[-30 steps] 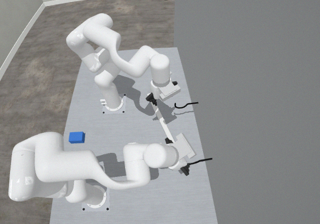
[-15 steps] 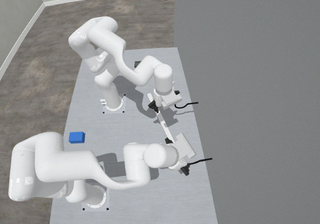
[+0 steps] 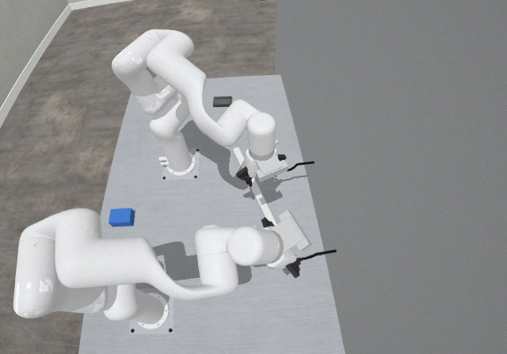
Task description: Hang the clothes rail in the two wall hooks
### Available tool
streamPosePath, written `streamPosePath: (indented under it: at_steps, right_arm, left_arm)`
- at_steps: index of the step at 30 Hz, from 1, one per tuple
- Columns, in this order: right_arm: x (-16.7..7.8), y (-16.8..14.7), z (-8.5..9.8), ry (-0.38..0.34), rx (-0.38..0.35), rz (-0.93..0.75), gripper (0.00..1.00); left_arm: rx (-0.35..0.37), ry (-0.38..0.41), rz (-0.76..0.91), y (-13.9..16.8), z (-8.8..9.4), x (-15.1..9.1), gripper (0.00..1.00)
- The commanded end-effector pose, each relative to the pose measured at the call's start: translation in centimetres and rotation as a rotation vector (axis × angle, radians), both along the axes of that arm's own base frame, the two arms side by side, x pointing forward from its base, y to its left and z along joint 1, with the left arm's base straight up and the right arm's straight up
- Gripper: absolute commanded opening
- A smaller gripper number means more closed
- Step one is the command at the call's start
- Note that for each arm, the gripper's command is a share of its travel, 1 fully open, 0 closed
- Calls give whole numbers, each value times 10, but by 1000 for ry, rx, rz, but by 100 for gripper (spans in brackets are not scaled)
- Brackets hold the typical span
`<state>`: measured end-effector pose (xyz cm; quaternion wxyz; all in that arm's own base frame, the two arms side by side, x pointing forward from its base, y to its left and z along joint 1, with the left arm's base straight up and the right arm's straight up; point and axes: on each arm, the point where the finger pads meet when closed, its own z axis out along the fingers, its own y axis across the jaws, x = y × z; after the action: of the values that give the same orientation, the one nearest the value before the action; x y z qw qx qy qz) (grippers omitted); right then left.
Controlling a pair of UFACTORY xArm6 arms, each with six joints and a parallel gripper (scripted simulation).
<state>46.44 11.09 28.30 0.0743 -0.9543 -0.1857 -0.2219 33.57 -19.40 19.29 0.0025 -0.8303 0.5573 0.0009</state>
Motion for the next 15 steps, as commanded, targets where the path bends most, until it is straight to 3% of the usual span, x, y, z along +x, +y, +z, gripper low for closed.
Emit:
streamPosePath:
  at_steps: [1, 15]
  right_arm:
    - [2, 0, 2, -7, 3, -7, 100]
    - [2, 0, 2, -7, 3, -7, 100]
  left_arm:
    - [-10, -6, -26, -3, -8, 3, 100]
    - [-10, -6, -26, -5, -22, 2, 100]
